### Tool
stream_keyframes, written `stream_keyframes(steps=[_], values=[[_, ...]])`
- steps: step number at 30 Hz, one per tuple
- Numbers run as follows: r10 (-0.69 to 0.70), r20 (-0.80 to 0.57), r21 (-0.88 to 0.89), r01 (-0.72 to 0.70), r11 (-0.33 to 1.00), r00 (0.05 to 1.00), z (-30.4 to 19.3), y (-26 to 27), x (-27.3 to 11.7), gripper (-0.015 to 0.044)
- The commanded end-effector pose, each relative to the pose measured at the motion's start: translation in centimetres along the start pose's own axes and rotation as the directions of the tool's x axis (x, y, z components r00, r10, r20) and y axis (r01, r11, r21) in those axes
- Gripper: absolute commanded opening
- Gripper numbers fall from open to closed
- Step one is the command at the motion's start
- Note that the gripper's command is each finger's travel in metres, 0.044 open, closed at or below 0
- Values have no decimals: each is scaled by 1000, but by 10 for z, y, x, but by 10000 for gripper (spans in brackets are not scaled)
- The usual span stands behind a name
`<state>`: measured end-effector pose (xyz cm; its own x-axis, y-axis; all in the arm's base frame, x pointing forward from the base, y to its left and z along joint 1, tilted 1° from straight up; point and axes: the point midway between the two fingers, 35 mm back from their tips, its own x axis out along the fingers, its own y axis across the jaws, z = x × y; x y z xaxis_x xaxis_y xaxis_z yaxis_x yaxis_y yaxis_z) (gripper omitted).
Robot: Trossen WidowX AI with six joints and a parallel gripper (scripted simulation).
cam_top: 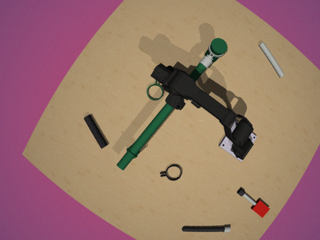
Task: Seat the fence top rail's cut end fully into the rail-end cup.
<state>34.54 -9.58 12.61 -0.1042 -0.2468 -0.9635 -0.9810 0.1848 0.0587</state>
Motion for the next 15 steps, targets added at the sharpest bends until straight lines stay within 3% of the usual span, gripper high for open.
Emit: stream_keyframes(steps=[1, 8, 15], values=[[-1, 0, 0, 1, 1000, 1000, 1, 0, 0, 0], [-1, 0, 0, 1, 1000, 1000, 1, 0, 0, 0], [-1, 0, 0, 1, 1000, 1000, 1, 0, 0, 184]])
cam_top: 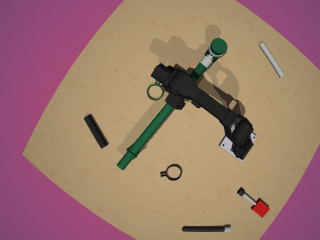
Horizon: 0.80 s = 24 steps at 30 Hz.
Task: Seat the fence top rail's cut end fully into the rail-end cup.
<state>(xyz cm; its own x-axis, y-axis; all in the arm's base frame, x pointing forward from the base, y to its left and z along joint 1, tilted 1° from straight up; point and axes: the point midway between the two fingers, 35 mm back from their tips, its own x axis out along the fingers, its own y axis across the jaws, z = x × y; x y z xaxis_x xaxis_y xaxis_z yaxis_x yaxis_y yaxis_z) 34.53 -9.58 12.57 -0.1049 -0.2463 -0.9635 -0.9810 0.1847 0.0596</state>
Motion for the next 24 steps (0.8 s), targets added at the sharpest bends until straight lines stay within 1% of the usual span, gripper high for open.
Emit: stream_keyframes(steps=[1, 5, 10, 20, 22, 24], values=[[-1, -1, 0, 1, 1000, 1000, 0, 0, 0, 210], [-1, 0, 0, 1, 1000, 1000, 2, 0, -4, 315], [-1, 1, 0, 1, 1000, 1000, 12, 0, -19, 440], [-1, 3, -1, 1, 1000, 1000, 30, 3, -48, 440], [-30, 0, -7, 30, 1000, 1000, 26, 4, -54, 440], [-74, 3, -13, 74, 997, 997, 26, 6, -73, 440]])
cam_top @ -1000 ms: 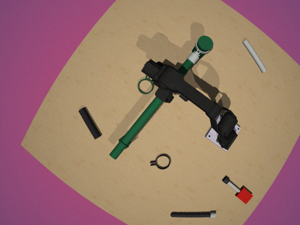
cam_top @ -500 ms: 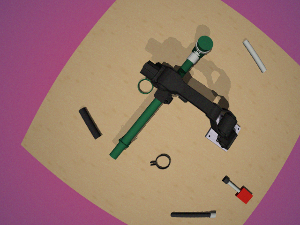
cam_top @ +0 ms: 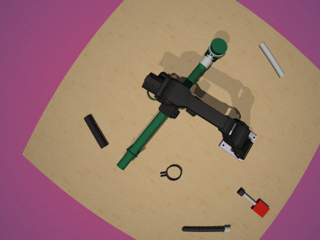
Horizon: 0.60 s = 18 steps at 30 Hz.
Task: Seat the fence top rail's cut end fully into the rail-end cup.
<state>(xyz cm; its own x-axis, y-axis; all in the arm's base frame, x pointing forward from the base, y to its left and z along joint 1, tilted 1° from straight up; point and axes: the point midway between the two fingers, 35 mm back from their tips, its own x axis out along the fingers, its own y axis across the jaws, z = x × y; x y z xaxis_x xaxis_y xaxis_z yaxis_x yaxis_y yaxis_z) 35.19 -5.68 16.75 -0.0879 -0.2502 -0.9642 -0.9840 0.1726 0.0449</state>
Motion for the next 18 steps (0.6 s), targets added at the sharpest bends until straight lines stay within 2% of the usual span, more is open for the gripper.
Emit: stream_keyframes(steps=[1, 18], values=[[-74, 5, -6, 74, 997, 997, -1, 4, -29, 440], [-88, 6, -8, 88, 996, 996, -1, 5, -35, 440]])
